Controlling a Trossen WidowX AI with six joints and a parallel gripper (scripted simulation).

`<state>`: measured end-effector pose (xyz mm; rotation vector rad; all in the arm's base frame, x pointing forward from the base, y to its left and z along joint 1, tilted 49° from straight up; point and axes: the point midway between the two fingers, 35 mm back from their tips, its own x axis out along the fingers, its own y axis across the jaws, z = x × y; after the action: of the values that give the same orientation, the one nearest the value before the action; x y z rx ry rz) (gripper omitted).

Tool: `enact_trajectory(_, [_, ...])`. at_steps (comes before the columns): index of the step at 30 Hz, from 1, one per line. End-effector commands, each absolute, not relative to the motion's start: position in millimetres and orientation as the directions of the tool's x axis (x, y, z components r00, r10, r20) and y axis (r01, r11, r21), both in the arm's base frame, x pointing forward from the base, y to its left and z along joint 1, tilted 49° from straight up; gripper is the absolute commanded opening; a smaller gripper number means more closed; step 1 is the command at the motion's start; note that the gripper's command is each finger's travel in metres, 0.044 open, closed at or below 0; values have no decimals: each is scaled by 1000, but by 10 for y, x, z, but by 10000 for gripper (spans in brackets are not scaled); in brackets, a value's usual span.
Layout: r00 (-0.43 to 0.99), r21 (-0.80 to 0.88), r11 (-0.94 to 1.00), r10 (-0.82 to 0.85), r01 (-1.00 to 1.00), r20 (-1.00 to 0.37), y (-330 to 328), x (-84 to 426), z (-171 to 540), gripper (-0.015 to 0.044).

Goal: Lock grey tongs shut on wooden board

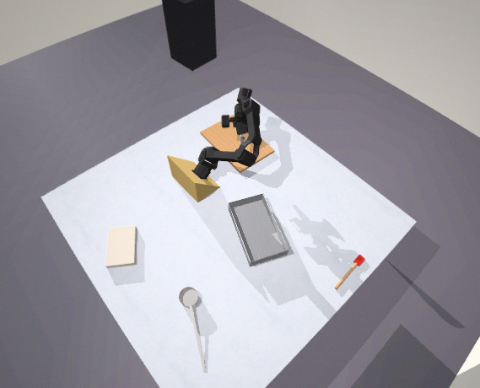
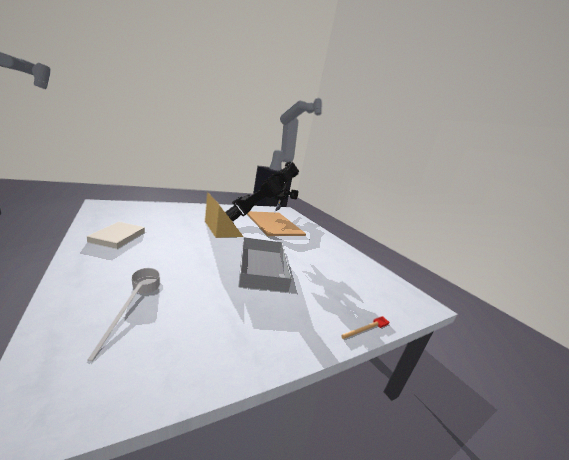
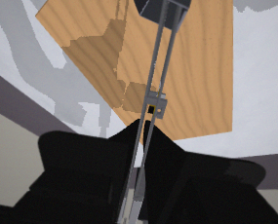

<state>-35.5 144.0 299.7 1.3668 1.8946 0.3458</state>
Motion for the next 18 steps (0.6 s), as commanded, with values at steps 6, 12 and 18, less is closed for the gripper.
enact_trajectory(6, [-70,589,405,859,699,-508,1454,-349,3033,-150])
enact_trajectory(12, [6,573,404,813,713,-582,1465,-328,3036,-150])
enact_trajectory(18, [80,560,394,764,729,-640,1471,-306,3044,-150])
